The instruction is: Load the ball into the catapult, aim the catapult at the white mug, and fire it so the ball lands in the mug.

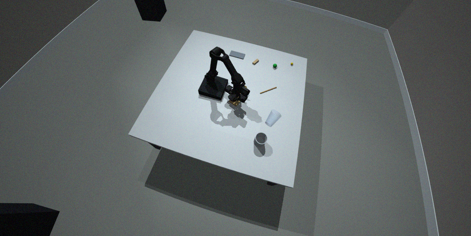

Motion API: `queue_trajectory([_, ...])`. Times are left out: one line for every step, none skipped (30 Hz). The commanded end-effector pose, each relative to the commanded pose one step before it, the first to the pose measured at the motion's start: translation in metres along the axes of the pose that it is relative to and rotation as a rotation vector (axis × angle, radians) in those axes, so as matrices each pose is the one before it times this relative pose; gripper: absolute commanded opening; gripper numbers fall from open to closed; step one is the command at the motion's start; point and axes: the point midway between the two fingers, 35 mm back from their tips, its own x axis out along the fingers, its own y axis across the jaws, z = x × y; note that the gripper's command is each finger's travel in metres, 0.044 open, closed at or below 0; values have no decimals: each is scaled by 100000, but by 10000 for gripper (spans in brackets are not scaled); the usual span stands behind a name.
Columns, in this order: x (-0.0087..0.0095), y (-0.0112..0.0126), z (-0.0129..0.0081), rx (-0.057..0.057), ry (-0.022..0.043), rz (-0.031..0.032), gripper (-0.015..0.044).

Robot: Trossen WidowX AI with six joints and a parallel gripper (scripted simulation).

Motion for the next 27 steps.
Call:
queue_trajectory([-1074,189,2,18,41,392,78])
queue_trajectory([-1385,19,15,-7,-25,-149,52])
queue_trajectory([-1405,-63,9,-6,-23,-158,26])
queue_trajectory([-851,-78,3,-4,-13,-99,0])
queue_trajectory([-285,-33,0,-1,-4,-34,0])
queue_trajectory([0,0,0,0,0,0,0])
queue_trajectory([-7,71,82,-553,-7,0,0])
queue_trajectory([-21,210,249,-1658,-21,0,0])
queue_trajectory([-31,338,429,-2763,-35,0,0])
queue_trajectory([-32,357,516,-3184,-40,-2,0])
queue_trajectory([-28,352,579,-3412,-42,-2,0])
queue_trajectory([-22,319,604,-3412,-41,-2,0])
queue_trajectory([-21,307,624,-3405,-39,2,0])
queue_trajectory([-14,271,648,-3410,-39,2,0])
queue_trajectory([-8,233,668,-3409,-38,2,0])
queue_trajectory([-7,230,687,-3404,-38,7,0])
queue_trajectory([1,189,706,-3410,-38,7,0])
queue_trajectory([8,146,721,-3410,-38,7,0])
queue_trajectory([11,140,738,-3405,-39,12,0])
queue_trajectory([19,95,751,-3411,-40,12,0])
queue_trajectory([28,49,760,-3411,-40,12,0])
queue_trajectory([32,47,768,-3406,-41,16,0])
queue_trajectory([42,-1,774,-3411,-43,16,0])
queue_trajectory([51,-49,776,-3411,-44,15,0])
queue_trajectory([57,10,782,-3402,-46,26,0])
queue_trajectory([55,-29,638,-2775,-38,20,0])
queue_trajectory([37,-35,382,-1665,-23,12,0])
